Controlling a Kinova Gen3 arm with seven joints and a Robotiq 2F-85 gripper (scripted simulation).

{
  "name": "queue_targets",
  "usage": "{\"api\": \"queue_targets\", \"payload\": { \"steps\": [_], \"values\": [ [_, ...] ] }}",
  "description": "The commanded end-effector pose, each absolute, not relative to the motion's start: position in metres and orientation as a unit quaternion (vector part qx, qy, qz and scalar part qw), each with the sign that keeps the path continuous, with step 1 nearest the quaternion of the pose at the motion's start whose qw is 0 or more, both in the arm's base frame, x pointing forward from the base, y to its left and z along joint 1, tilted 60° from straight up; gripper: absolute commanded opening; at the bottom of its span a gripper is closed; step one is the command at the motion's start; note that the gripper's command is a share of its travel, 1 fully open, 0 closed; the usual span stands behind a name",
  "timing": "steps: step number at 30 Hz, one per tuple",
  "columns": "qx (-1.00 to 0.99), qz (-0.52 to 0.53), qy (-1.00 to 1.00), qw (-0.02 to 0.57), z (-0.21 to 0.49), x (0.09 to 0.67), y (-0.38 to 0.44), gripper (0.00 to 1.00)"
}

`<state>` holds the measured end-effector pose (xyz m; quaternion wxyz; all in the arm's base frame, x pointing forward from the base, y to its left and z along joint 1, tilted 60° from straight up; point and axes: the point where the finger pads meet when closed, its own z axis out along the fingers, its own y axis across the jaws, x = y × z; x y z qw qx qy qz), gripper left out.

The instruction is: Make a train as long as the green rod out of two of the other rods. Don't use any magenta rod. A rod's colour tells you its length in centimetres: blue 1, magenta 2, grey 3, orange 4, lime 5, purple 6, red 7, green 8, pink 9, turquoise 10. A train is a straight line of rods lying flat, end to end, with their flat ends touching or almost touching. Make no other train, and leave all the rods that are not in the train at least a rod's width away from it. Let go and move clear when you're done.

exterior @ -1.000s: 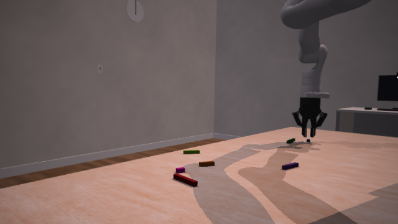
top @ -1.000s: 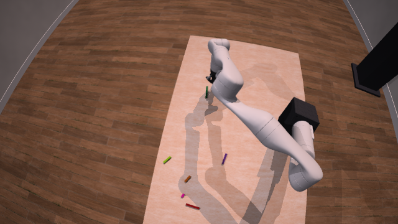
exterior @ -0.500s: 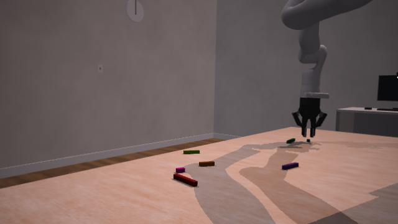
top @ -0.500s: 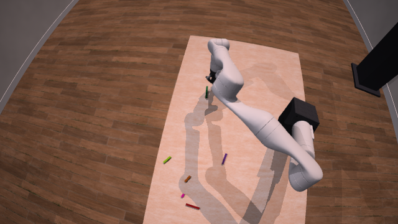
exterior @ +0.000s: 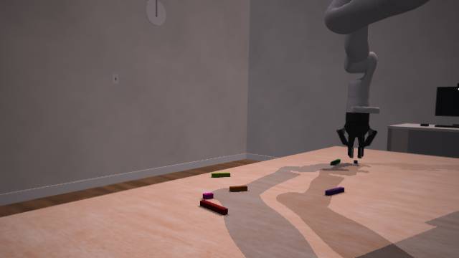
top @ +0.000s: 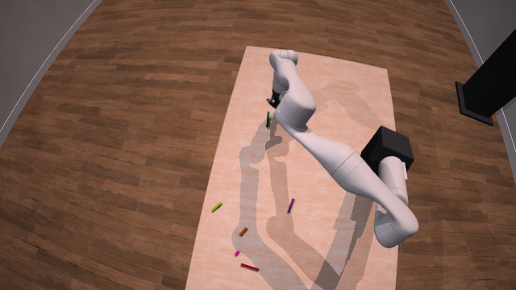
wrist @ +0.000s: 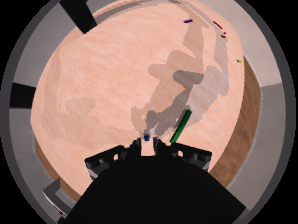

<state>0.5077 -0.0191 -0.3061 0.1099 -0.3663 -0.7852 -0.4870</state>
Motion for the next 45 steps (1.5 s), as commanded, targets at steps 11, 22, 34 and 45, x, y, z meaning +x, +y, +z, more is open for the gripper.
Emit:
{"api": "queue_targets", "payload": {
  "steps": [11,22,34,45],
  "values": [
    [-0.368,-0.489,-0.783,0.112,-0.3046,0.5090,-0.0181,0.24],
    [-0.369,-0.489,-0.782,0.113,-0.3037,0.5059,-0.0166,0.24],
    [-0.369,-0.489,-0.782,0.113,-0.3031,0.5049,-0.0161,0.24],
    [-0.369,-0.489,-0.782,0.113,-0.3031,0.5049,-0.0161,0.24]
  ]
}}
